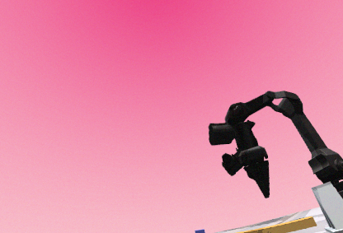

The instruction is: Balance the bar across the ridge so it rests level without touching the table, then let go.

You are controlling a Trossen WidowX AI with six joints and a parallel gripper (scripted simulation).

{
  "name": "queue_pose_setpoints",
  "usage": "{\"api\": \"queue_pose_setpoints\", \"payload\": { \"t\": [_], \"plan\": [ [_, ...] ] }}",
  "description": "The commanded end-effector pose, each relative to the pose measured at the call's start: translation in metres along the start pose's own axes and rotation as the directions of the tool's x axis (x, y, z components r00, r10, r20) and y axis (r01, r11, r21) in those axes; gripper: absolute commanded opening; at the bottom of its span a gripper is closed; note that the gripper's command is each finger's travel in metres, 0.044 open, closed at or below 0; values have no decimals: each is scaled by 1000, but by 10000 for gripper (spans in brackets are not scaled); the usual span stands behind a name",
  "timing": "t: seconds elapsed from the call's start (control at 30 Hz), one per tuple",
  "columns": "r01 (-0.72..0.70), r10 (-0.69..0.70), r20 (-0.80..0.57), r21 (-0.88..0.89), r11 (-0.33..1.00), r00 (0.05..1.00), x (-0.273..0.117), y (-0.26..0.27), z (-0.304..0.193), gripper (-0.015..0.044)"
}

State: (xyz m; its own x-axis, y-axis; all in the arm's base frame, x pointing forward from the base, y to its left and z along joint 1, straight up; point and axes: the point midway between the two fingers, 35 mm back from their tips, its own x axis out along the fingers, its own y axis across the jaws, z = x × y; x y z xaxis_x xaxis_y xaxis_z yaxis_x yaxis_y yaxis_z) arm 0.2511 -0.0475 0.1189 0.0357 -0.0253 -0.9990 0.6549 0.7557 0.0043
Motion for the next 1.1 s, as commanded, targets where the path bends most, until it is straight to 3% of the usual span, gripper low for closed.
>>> {"api": "queue_pose_setpoints", "payload": {
  "t": [0.0,0.4,1.07],
  "plan": [
    [-9,9,-20,36,999,1000,1,-3,-5,315],
    [-9,9,-20,36,999,1000,45,-3,-5,315],
    [-8,9,-20,36,999,1000,68,-3,-6,315]
  ]
}}
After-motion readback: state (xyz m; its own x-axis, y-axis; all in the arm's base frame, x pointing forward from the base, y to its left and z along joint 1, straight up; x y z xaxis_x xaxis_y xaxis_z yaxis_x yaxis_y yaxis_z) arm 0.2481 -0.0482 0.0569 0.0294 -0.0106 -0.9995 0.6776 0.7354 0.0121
